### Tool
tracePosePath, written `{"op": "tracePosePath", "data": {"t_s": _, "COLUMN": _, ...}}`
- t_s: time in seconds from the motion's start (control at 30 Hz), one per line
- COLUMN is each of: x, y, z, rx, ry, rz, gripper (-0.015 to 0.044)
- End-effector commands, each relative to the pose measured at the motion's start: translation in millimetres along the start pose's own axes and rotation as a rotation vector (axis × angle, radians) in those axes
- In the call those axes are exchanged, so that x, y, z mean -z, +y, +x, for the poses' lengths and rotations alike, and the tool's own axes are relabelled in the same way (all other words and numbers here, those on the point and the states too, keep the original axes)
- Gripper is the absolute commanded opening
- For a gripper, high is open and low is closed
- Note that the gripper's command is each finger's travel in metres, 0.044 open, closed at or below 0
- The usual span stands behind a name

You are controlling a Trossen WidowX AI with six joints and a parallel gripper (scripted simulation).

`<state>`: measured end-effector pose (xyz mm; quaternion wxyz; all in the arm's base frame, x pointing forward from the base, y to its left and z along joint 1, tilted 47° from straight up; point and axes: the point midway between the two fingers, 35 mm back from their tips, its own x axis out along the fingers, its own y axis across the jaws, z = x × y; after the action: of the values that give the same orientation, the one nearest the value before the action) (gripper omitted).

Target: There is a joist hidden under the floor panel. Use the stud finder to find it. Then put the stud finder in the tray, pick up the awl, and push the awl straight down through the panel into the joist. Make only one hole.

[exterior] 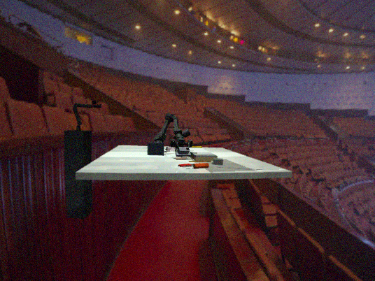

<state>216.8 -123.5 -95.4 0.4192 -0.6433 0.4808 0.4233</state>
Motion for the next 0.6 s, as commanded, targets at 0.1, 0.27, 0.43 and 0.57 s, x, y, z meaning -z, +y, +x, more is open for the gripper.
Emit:
{"op": "tracePosePath", "data": {"t_s": 0.1, "x": 22, "y": 1, "z": -6, "rx": 0.010, "ry": 0.059, "rz": 0.006, "gripper": 0.0000}}
{"op": "tracePosePath", "data": {"t_s": 0.27, "x": 19, "y": 1, "z": -4, "rx": 0.011, "ry": 0.058, "rz": 0.006, "gripper": 0.0000}}
{"op": "tracePosePath", "data": {"t_s": 0.43, "x": 12, "y": 0, "z": -1, "rx": 0.011, "ry": 0.052, "rz": 0.006, "gripper": 0.0000}}
{"op": "tracePosePath", "data": {"t_s": 0.57, "x": 7, "y": 0, "z": 1, "rx": 0.011, "ry": 0.048, "rz": 0.006, "gripper": 0.0000}}
